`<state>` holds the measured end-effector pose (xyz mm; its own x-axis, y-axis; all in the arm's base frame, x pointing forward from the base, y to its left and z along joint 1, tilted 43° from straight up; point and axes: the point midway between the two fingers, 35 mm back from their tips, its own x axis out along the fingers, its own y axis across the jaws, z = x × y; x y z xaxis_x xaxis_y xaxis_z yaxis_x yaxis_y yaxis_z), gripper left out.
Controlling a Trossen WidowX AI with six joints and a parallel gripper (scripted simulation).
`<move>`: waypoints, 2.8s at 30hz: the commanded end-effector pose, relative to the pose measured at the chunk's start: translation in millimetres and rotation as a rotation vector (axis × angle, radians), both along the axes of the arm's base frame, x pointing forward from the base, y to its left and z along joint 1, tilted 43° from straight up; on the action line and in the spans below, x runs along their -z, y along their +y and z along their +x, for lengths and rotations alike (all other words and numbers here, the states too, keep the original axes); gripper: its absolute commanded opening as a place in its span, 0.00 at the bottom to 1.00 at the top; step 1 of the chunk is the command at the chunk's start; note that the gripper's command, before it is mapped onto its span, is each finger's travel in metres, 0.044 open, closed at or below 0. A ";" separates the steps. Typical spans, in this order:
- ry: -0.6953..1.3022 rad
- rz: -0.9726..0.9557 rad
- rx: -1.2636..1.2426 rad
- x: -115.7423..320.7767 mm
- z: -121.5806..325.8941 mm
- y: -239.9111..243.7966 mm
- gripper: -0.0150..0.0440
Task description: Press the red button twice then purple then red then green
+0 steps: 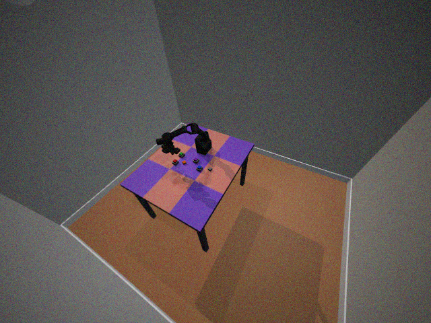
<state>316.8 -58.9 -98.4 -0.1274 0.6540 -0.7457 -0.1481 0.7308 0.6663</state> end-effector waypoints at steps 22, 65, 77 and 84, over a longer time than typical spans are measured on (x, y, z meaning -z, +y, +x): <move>0.016 0.001 -0.008 49.5 -121.1 11.5 0.29; 0.015 0.000 -0.009 57.6 -122.0 18.3 0.29; 0.011 -0.069 0.006 -17.6 -64.3 51.8 0.60; -0.007 -0.078 0.018 -109.3 -40.1 133.0 0.91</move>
<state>274.1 39.3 -28.0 -0.1178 0.5882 -0.8001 -0.1418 0.7875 0.5998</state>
